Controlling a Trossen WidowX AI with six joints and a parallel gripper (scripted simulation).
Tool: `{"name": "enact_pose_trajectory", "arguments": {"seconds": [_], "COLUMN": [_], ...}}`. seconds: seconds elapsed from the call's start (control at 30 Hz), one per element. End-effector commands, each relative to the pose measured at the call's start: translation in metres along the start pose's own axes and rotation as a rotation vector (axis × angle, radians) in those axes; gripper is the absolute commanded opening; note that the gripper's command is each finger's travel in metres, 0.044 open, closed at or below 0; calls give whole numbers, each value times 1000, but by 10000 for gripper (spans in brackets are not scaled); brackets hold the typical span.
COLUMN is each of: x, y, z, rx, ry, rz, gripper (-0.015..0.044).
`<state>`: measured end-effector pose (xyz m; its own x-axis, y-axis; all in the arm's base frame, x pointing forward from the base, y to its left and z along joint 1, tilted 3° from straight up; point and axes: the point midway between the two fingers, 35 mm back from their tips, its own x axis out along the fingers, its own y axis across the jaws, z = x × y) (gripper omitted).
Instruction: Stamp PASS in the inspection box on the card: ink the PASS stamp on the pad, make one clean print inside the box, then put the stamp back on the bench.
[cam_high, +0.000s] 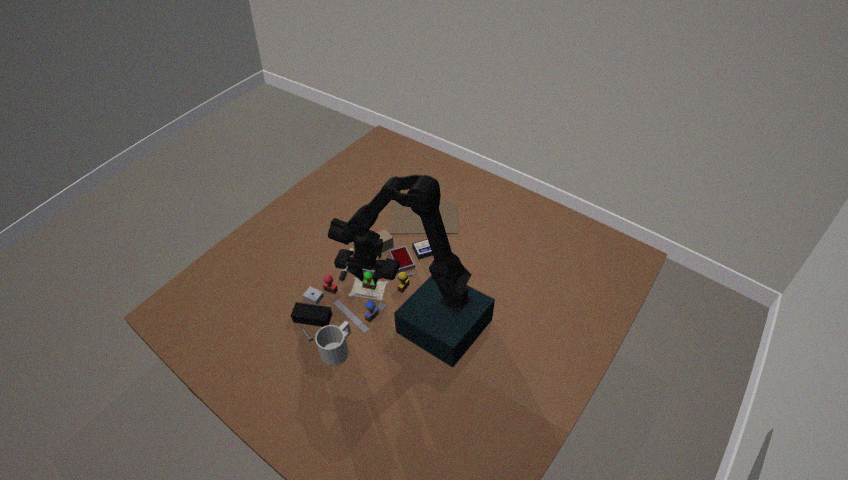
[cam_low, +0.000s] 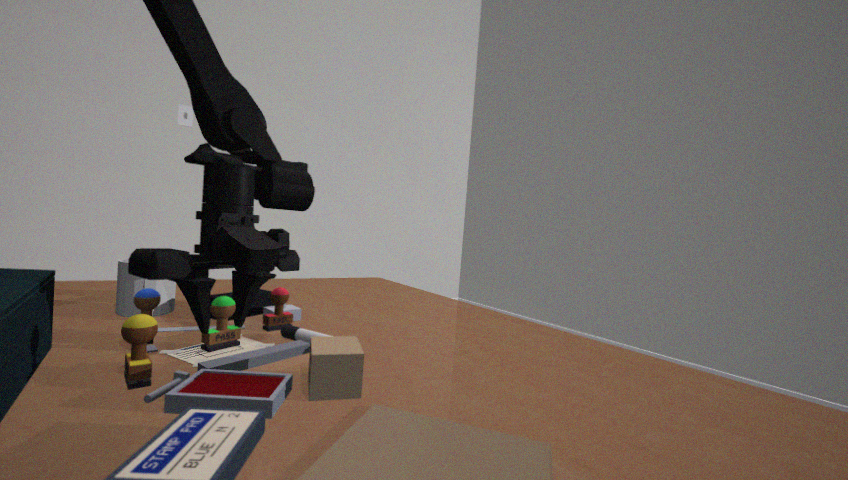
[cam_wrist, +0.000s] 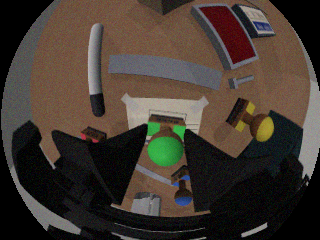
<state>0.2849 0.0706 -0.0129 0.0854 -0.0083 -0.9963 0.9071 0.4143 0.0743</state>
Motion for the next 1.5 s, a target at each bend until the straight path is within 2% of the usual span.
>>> {"name": "enact_pose_trajectory", "arguments": {"seconds": [0.0, 1.47], "x": [2, 7], "y": [-1, -1], "z": [1, 1], "rx": [-10, -20], "ry": [-5, -5], "rz": [-3, -2], "gripper": [0, 0]}}
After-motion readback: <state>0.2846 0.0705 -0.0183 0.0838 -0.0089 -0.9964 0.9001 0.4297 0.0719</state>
